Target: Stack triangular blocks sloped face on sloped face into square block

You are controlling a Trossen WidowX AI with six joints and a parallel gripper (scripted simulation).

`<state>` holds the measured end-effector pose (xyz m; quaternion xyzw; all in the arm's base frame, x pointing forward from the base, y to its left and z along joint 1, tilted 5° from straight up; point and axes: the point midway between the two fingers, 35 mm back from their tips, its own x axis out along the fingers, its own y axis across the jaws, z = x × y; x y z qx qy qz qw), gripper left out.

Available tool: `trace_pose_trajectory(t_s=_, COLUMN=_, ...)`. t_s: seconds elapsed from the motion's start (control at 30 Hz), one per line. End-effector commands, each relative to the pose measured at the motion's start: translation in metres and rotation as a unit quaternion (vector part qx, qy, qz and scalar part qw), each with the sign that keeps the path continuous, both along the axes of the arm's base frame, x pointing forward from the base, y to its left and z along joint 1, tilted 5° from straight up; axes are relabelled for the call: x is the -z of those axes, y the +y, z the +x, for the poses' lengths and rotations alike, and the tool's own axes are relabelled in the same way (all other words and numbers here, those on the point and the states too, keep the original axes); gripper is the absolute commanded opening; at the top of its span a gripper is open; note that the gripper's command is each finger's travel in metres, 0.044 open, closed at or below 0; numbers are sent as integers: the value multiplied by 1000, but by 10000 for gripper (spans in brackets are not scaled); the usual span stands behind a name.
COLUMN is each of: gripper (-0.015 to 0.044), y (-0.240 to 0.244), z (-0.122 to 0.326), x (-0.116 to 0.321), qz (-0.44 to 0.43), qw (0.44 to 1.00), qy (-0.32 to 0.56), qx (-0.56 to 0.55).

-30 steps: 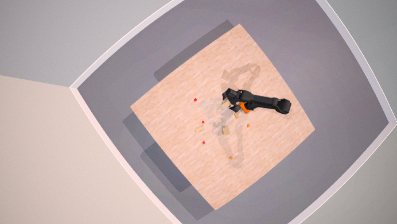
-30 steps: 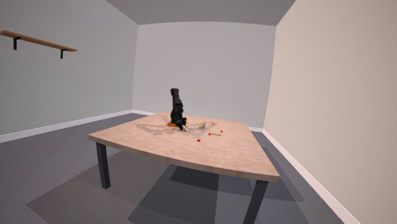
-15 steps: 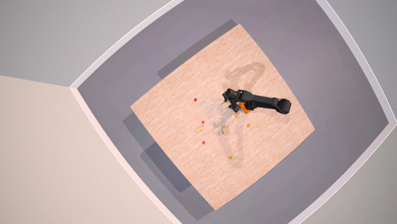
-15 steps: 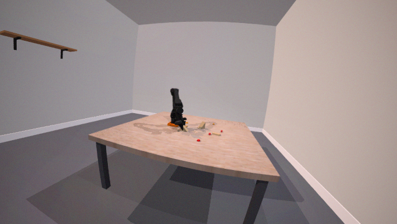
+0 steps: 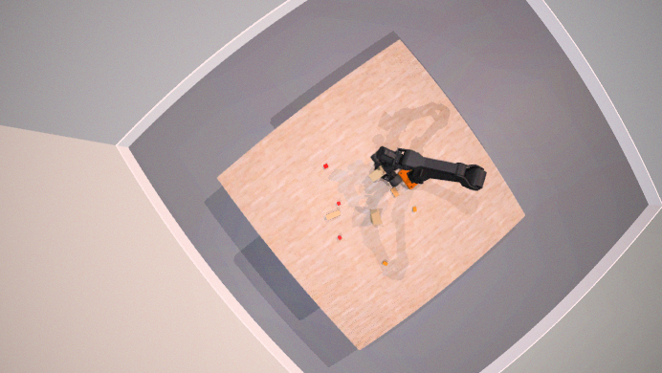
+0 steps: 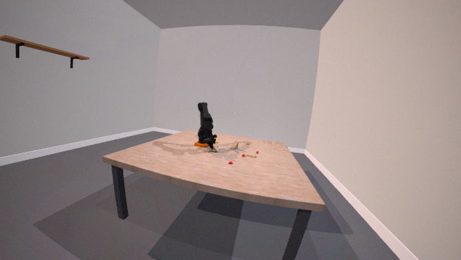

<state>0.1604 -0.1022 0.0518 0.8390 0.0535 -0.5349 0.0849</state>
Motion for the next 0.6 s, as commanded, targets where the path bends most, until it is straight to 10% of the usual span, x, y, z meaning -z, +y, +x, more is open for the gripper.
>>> trace_pose_trajectory(t_s=0.0, gripper=0, y=-2, z=2, x=-17, qz=-3, qw=1000, qy=-3, qx=1)
trace_pose_trajectory(t_s=0.57, gripper=0, y=9, z=-6, x=-84, qz=-3, qw=1000, qy=-3, qx=1)
